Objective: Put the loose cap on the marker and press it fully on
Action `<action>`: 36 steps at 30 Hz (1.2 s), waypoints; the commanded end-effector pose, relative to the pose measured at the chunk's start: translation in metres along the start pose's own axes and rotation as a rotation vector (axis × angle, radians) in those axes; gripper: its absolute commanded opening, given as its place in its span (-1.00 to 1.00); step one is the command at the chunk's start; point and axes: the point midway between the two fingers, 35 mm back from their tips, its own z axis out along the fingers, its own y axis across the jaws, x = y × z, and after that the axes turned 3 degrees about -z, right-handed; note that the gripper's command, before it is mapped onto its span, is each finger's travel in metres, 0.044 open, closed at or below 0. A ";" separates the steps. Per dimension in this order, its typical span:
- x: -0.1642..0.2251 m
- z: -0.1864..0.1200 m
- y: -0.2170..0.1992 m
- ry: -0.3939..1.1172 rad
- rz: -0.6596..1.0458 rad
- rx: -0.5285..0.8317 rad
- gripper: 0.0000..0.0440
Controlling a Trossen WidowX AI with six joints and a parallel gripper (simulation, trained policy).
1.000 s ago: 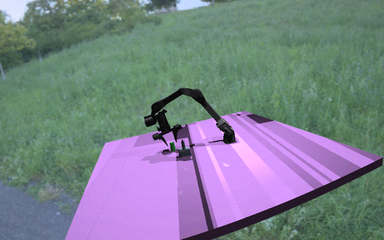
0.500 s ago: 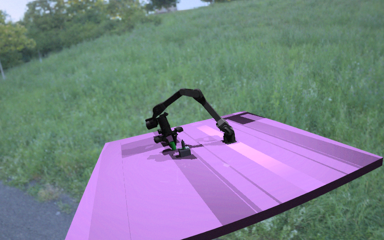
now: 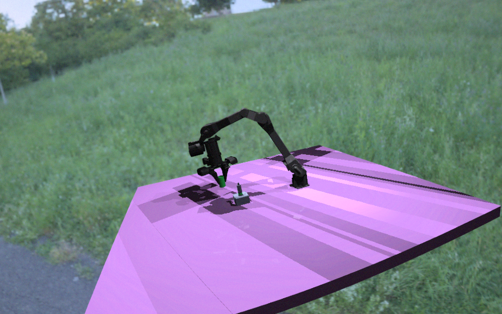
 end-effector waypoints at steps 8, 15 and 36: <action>0.050 -0.030 0.004 0.016 -0.052 -0.009 -0.65; 0.084 -0.043 -0.002 0.031 -0.091 0.009 -0.72; 0.111 -0.036 -0.024 0.051 -0.127 0.058 -0.95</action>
